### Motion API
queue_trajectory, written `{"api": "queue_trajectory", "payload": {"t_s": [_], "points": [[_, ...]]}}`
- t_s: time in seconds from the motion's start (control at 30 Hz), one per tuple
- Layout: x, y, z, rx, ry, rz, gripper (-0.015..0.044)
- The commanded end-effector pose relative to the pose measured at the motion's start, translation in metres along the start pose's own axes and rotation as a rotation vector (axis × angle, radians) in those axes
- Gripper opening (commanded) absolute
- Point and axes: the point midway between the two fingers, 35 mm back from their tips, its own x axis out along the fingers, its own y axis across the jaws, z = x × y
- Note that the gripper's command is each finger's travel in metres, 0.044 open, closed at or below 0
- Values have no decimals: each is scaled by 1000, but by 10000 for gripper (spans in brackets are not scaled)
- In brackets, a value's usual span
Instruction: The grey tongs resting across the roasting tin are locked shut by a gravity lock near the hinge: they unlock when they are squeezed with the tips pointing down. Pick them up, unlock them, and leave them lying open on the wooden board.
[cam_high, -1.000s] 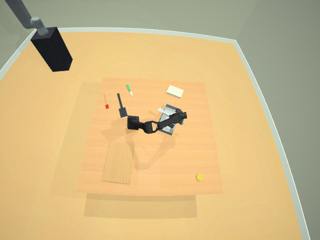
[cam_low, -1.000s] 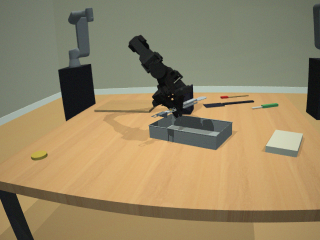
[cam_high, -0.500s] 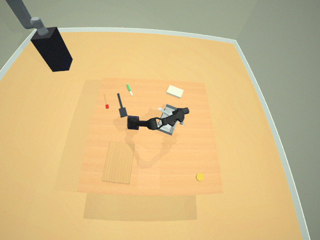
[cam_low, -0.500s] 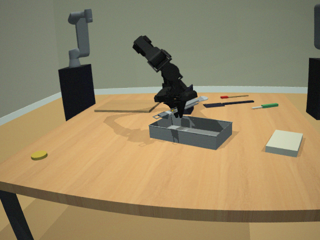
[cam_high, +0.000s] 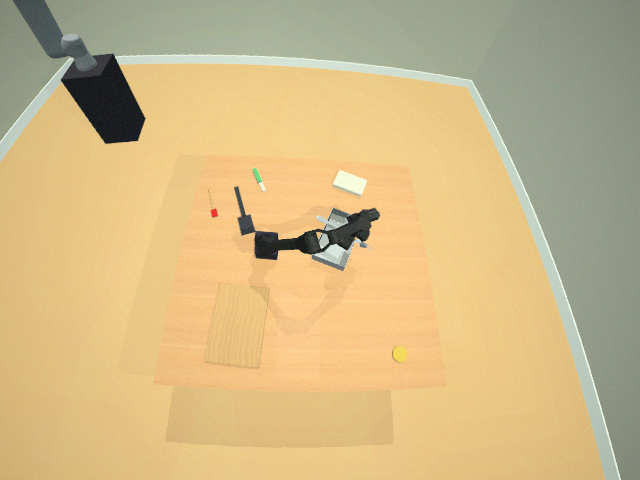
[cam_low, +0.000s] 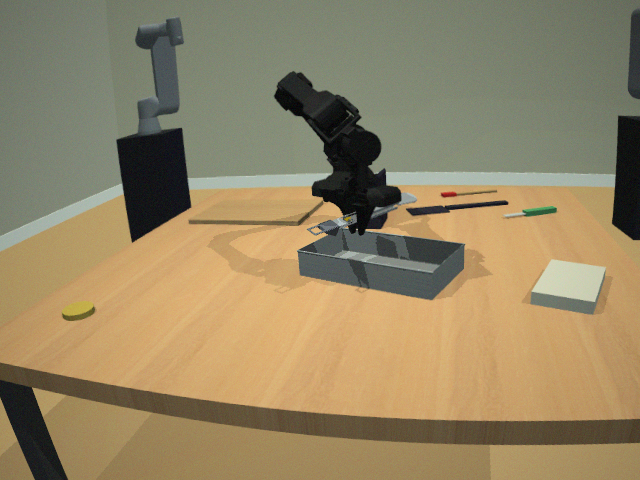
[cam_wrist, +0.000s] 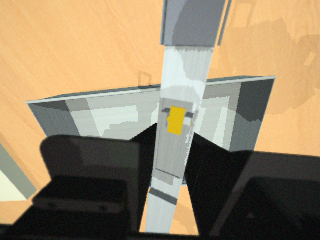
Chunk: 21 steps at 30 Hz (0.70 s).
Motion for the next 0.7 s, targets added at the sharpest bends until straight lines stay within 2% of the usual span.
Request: {"api": "queue_trajectory", "payload": {"t_s": [0.0,0.23,0.67], "points": [[-2,0,1,6,-7,-2,-150],[-3,-19,14,48,6,6,-150],[-10,-109,63,239,25,29,-150]]}}
